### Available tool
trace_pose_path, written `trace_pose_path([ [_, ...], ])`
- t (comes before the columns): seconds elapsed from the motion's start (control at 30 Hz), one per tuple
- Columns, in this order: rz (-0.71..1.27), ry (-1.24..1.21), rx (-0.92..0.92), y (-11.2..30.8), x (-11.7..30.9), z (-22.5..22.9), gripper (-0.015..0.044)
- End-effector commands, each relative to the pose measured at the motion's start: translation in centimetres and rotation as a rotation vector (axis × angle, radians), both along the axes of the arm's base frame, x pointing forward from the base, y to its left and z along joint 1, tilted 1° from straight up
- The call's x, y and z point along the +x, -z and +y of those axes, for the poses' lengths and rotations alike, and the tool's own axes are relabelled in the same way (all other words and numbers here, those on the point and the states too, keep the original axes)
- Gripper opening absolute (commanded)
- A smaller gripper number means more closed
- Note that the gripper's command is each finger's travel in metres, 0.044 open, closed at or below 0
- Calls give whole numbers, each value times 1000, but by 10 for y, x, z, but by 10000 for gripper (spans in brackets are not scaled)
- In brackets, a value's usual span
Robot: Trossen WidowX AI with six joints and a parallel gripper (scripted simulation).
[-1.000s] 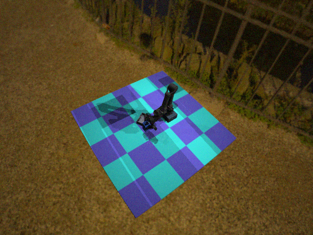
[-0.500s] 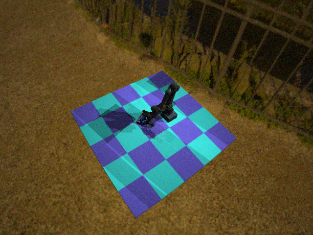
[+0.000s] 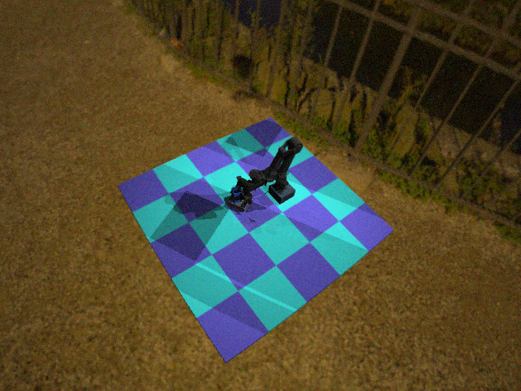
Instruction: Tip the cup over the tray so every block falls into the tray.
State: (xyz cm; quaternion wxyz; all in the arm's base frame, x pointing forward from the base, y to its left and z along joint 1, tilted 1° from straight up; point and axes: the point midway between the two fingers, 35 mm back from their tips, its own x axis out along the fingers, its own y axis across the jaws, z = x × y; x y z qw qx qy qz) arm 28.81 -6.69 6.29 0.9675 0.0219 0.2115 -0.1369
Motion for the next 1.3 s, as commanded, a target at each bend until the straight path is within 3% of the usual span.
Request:
trace_pose_path([
  [0.0, -12, 25, -7, -4, -6, -12, 0],
  [0.4, -19, 82, 2, -5, -17, -32, 0],
  [1.27, -183, 310, 491, -2, -15, -32, 0],
])
